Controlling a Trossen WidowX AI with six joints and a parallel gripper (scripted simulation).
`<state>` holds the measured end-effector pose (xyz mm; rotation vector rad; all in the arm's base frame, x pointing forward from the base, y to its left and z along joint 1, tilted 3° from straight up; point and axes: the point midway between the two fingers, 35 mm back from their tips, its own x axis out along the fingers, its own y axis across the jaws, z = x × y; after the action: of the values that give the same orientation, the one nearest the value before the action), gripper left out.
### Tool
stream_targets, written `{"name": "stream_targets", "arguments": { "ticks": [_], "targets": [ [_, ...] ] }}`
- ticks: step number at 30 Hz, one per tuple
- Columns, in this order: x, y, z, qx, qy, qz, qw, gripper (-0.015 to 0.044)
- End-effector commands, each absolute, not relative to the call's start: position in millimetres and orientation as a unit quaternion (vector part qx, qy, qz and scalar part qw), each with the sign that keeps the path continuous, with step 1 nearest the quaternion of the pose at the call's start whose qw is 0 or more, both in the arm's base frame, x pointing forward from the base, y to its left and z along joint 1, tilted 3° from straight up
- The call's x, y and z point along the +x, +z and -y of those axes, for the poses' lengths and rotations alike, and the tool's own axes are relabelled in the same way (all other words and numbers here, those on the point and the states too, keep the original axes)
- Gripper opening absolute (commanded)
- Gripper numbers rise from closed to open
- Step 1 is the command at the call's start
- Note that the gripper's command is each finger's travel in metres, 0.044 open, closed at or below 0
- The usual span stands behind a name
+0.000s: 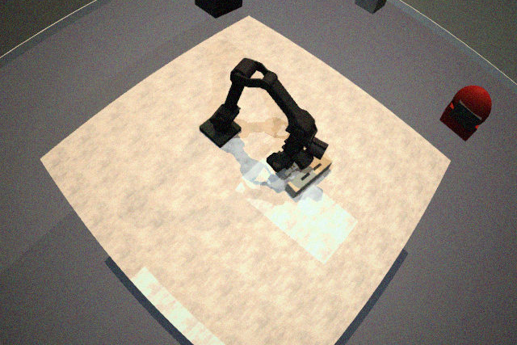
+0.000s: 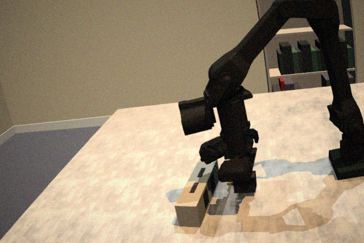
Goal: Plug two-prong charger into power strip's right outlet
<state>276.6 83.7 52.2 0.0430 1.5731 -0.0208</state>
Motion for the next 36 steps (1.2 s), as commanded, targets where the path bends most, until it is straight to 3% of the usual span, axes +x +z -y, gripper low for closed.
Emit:
{"name": "stream_targets", "arguments": {
  "ticks": [1,36],
  "targets": [
    [282,53,-83,0.018,-0.008,-0.706,0.708,0.0000],
    [305,52,-77,0.019,-0.010,-0.705,0.709,0.0000]
  ]
}}
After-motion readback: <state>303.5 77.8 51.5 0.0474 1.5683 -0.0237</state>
